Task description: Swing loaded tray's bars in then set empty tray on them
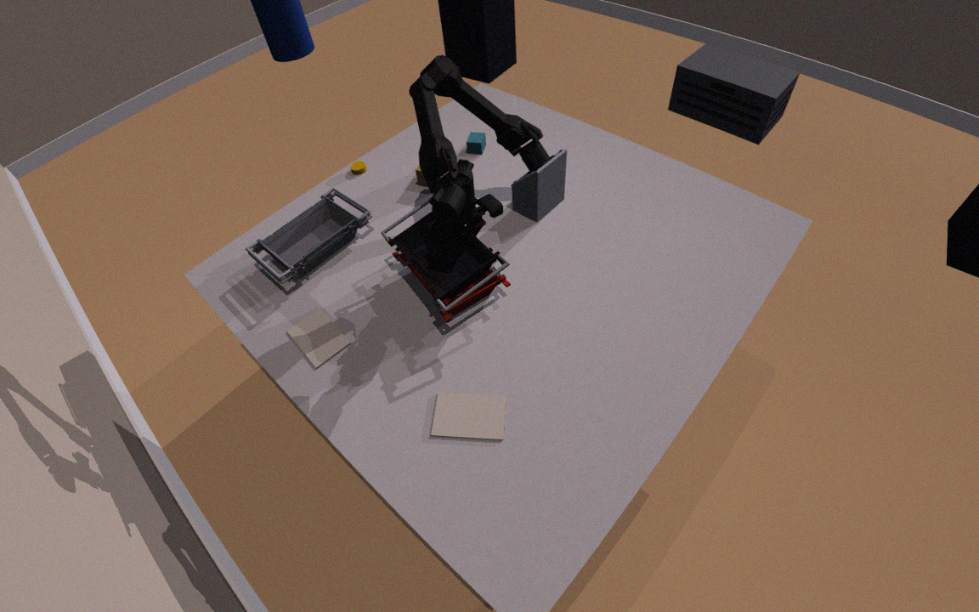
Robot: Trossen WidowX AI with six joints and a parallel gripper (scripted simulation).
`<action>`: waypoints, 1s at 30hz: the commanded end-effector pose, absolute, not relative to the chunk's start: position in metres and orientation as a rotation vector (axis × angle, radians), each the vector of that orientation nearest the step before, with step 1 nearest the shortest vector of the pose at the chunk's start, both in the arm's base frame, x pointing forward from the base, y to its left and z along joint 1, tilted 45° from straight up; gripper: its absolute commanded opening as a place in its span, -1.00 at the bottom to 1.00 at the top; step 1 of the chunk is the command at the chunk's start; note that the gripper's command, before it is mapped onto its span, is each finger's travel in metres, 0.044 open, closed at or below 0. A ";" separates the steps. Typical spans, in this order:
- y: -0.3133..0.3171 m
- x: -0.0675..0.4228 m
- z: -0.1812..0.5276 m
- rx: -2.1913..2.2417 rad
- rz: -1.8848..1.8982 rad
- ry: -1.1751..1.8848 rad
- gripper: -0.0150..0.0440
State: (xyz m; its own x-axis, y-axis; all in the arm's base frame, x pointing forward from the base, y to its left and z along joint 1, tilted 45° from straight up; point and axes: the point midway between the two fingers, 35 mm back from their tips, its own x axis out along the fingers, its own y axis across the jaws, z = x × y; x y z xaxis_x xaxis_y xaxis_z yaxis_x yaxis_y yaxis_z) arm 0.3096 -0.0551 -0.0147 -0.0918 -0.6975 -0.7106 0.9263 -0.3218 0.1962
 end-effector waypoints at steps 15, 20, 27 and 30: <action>-0.065 0.301 -0.023 0.876 -1.729 0.378 -0.49; -0.065 0.301 -0.023 0.876 -1.729 0.378 -0.49; -0.065 0.301 -0.023 0.876 -1.729 0.378 -0.49; -0.065 0.301 -0.023 0.876 -1.729 0.378 -0.49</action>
